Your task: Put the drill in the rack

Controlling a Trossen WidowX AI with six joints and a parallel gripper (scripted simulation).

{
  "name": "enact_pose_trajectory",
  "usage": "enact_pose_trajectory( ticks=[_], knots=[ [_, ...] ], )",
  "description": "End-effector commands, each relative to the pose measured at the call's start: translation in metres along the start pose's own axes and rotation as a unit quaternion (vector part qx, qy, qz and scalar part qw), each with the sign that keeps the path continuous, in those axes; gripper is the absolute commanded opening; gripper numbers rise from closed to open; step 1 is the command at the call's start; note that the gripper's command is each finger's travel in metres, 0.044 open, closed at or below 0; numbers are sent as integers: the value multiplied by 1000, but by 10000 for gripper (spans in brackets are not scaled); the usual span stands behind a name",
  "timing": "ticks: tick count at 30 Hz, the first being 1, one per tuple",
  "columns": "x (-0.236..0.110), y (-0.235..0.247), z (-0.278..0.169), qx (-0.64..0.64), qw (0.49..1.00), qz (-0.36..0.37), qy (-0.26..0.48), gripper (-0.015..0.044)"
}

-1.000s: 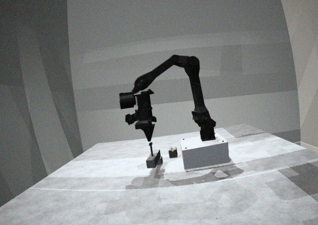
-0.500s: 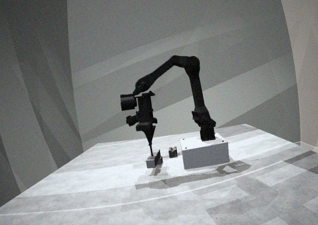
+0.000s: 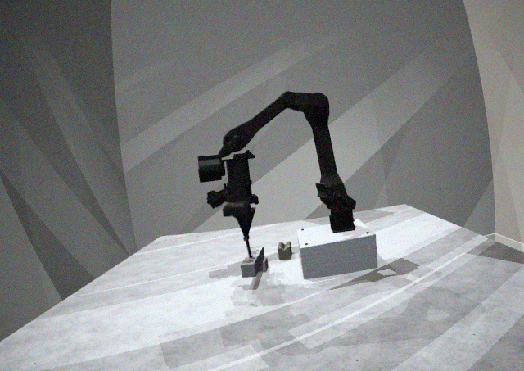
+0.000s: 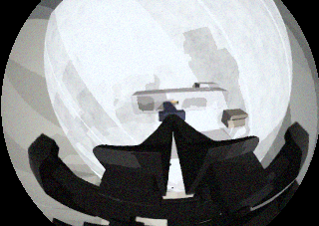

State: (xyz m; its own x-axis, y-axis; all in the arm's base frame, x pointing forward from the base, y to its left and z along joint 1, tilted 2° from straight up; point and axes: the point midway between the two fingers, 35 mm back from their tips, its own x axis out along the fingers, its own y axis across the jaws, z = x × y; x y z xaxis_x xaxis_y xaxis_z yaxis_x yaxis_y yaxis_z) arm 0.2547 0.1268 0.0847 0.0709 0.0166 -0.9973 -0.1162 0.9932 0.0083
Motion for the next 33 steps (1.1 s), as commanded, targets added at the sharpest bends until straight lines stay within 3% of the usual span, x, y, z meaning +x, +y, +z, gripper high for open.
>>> enact_pose_trajectory(
  ticks=[1, 33],
  knots=[
    [9, 2, -3, 0, 1000, 1, 9, 0],
    [22, 4, -9, 0, 1000, 1, 10, 0]
  ],
)
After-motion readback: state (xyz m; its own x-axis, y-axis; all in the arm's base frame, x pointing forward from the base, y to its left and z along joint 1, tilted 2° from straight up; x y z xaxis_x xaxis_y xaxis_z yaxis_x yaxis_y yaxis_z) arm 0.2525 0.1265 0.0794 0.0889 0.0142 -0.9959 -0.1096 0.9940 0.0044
